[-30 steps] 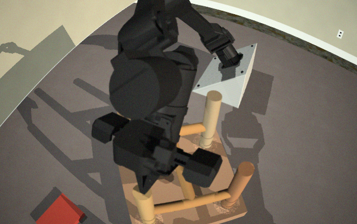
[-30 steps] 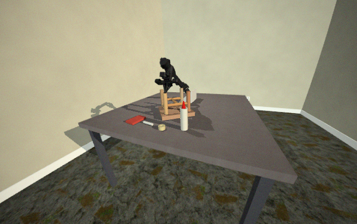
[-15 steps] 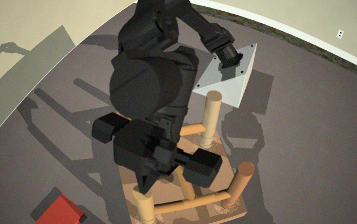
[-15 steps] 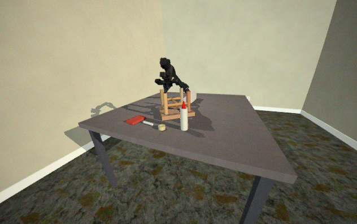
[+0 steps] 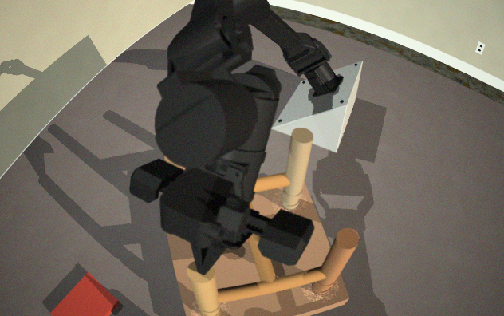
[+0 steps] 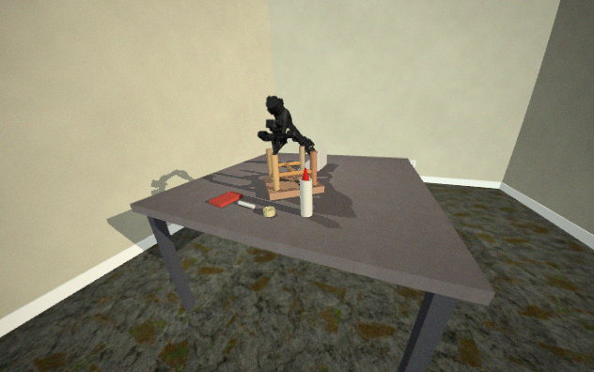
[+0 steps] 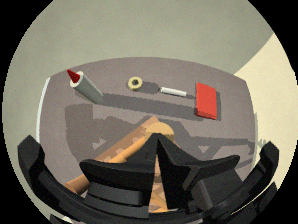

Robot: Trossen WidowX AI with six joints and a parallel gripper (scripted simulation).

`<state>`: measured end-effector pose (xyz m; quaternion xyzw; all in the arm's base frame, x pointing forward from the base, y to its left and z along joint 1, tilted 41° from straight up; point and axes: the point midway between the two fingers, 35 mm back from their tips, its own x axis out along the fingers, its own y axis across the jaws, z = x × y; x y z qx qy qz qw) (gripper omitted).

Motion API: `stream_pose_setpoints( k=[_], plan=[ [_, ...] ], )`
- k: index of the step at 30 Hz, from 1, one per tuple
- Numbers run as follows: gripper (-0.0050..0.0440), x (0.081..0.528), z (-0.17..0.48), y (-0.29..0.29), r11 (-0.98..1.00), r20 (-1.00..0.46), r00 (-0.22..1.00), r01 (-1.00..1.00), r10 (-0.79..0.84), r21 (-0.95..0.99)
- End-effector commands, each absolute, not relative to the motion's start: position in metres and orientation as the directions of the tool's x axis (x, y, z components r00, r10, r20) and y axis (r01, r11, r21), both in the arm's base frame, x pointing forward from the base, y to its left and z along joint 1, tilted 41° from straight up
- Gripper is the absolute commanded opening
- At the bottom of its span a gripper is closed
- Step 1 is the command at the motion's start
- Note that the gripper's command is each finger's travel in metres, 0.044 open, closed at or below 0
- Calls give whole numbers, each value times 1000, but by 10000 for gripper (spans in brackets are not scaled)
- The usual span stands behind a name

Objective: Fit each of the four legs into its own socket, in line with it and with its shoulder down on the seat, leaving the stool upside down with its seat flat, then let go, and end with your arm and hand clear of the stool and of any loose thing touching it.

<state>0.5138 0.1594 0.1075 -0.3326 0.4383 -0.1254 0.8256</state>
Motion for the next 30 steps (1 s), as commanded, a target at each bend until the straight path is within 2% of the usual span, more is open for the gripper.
stream_pose_setpoints(
  k=[1,30],
  plan=[
    [0,514,101,148,746,-649,565,-86,-509,-660],
    [0,515,98,146,746,-649,565,-86,-509,-660]
  ],
)
